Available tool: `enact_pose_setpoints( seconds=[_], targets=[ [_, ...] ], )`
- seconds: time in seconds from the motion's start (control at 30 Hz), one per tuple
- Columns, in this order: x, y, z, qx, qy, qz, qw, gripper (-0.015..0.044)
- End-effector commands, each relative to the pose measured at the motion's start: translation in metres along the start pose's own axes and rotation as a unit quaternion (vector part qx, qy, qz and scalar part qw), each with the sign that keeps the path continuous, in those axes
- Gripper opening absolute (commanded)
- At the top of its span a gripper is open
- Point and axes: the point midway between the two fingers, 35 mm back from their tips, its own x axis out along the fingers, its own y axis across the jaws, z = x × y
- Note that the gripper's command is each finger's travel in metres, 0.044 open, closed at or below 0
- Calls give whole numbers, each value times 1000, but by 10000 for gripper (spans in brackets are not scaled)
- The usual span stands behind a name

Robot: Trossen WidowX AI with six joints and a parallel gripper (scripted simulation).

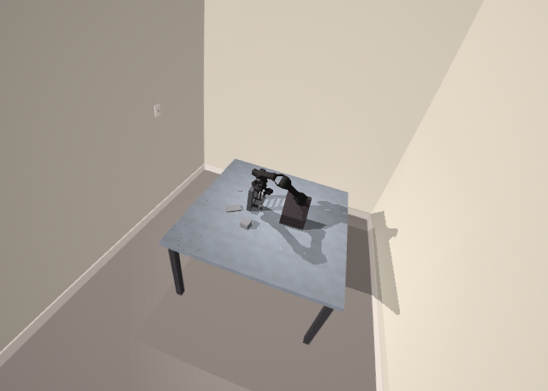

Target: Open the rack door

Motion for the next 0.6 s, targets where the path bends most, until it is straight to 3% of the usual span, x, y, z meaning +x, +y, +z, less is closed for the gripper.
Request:
enact_pose_setpoints(
  seconds=[0.0, 0.27, 0.57],
  targets=[
    [0, 0, -1, 108, 2, -1, 994, 285],
    [0, 0, 0, 302, 2, -1, 953, 285],
    [0, 0, -1, 505, 2, -1, 863, 285]
  ],
)
